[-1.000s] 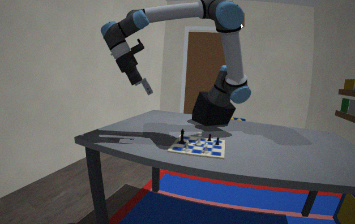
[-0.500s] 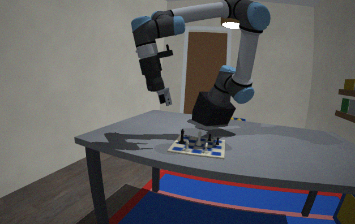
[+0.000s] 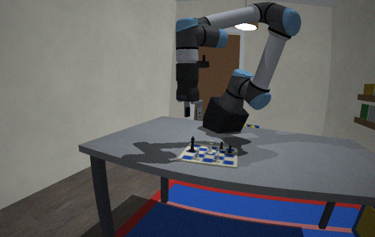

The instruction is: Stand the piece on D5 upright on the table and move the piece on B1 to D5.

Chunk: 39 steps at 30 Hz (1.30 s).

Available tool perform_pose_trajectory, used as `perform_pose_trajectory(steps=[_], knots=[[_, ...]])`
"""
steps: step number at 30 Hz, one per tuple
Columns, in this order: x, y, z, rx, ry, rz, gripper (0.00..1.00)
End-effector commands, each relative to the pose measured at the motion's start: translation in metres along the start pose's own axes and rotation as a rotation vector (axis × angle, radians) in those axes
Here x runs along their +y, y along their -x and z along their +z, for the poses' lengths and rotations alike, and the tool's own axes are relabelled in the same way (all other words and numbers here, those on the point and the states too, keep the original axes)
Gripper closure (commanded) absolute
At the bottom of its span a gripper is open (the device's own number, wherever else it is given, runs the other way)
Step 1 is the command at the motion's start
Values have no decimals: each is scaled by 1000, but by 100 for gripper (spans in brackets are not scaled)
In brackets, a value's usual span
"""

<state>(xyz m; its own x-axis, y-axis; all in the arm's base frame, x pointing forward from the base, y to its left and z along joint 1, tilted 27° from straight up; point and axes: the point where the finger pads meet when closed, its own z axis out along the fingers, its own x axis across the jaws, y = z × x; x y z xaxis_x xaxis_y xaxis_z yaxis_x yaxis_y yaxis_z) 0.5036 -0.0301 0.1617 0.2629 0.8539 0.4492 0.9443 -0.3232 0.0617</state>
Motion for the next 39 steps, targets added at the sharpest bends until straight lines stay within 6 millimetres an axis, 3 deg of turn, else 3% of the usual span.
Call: perform_pose_trajectory(steps=[1,12,31,39], knots=[[-8,-14,4,-12,53,-60,0],[-15,-24,7,-19,84,-104,0],[-15,-24,7,-19,85,-110,0],[-16,-23,9,-22,84,-189,0]])
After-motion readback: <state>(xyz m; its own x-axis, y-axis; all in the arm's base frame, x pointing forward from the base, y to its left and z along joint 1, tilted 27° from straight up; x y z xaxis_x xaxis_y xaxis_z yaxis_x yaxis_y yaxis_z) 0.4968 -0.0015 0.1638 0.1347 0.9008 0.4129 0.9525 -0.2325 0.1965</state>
